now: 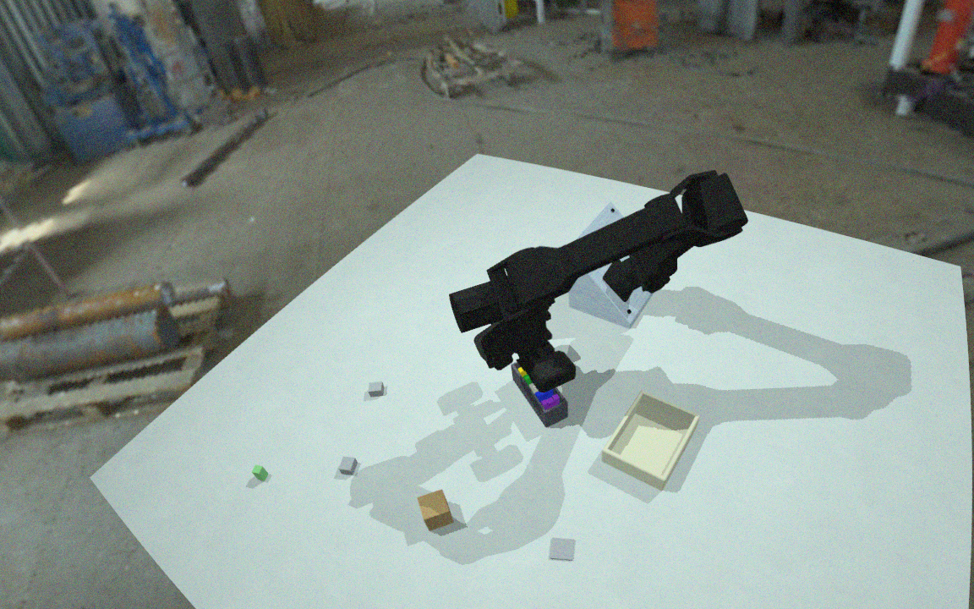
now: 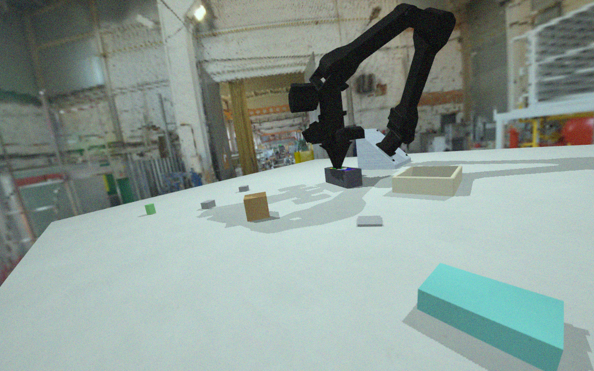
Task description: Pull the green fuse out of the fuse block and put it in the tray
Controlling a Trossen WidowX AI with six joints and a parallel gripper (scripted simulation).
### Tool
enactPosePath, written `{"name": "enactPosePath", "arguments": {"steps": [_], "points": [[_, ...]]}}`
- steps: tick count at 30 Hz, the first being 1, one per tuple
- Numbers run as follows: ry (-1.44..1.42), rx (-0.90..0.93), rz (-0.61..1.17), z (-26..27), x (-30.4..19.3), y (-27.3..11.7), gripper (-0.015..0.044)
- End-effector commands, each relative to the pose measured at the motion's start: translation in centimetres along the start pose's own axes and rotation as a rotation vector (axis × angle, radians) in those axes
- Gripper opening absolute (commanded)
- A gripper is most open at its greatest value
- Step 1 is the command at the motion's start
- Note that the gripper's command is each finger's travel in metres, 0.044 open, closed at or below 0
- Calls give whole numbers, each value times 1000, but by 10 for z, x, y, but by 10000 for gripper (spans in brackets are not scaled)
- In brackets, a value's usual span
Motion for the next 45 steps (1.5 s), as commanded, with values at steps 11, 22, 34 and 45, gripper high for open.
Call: {"name": "enactPosePath", "arguments": {"steps": [11,22,34,45], "points": [[-1,-1,0,0,0,-7,0],[-1,-1,0,0,1,-12,0],[0,-1,0,0,1,-18,0],[0,-1,0,0,1,-24,0]]}}
Point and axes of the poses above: the point midway between the two fingers, 35 mm back from their tips, its own y axis out along the fingers, its own z axis across the jaws, x = y × z, the point moved 7 cm from there along -y, back along the fingers, and after that the axes turned 7 degrees about -y, right-handed, at the moved point
